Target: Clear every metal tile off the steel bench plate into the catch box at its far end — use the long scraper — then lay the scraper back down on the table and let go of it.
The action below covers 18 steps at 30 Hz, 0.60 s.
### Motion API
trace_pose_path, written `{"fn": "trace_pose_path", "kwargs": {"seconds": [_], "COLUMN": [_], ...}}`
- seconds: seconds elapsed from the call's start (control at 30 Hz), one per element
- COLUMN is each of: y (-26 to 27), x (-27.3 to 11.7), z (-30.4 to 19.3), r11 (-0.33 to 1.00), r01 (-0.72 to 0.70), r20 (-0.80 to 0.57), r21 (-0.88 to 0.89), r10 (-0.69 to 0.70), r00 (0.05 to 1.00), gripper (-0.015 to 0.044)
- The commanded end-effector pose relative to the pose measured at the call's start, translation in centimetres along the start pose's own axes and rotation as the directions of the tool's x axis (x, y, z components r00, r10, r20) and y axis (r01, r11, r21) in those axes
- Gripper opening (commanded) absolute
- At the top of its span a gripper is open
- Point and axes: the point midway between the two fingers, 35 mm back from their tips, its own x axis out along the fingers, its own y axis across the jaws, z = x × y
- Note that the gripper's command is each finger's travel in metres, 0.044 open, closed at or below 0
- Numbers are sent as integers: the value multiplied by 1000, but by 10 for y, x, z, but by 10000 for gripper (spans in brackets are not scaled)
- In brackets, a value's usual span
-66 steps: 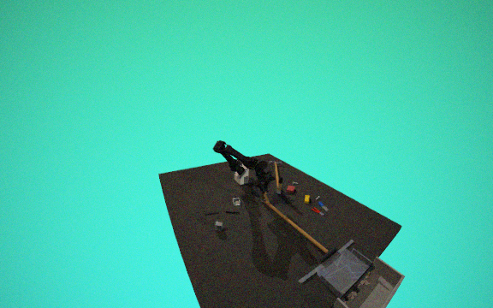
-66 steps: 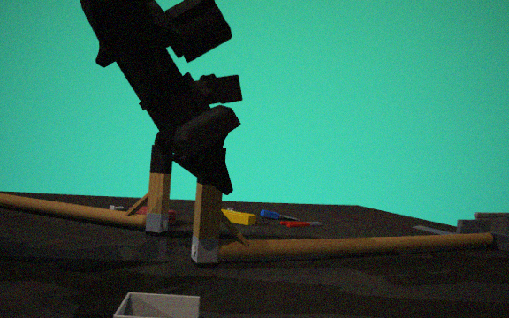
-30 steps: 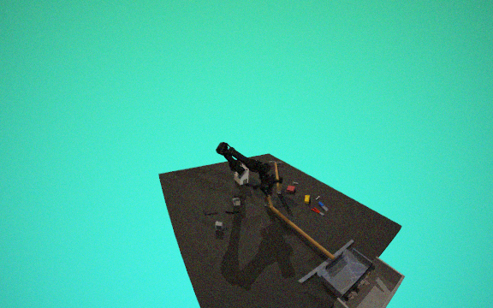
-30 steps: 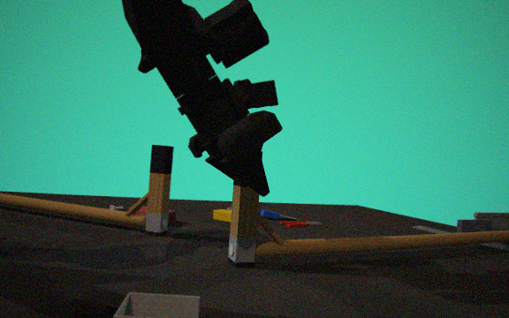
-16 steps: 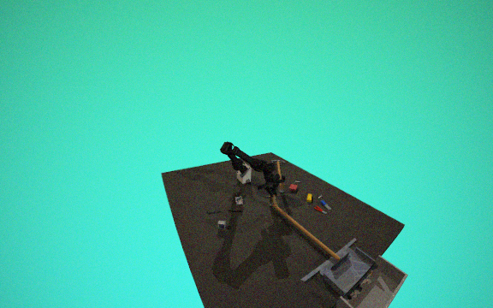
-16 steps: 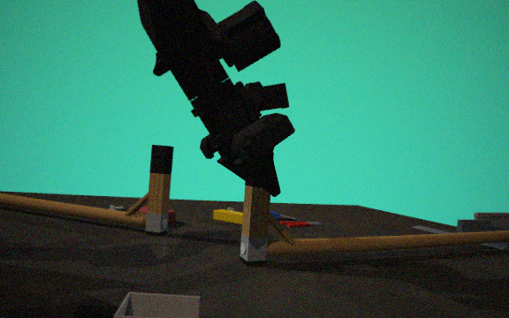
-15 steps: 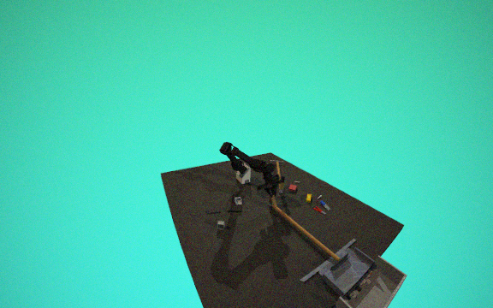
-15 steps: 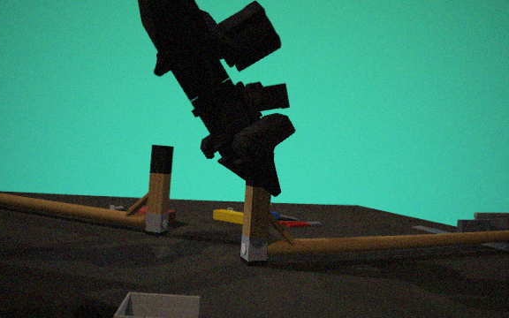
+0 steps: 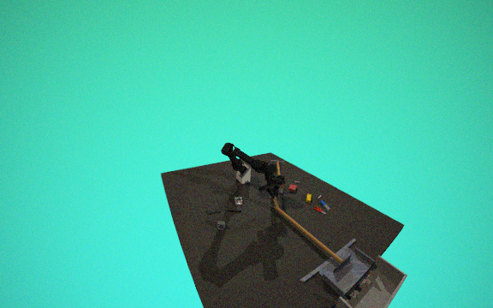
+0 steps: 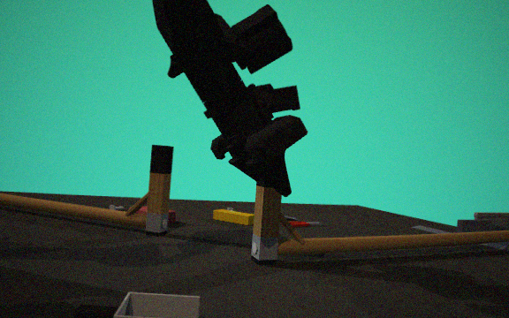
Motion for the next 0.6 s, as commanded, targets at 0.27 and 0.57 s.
{"fn": "trace_pose_path", "kwargs": {"seconds": [0.27, 0.57], "y": [1, 1], "x": [9, 16], "z": [20, 30], "r11": [1000, 1000], "r01": [-2, -1], "r20": [12, 13], "r21": [5, 5], "r10": [2, 1], "r00": [1000, 1000], "gripper": [0, 0]}}
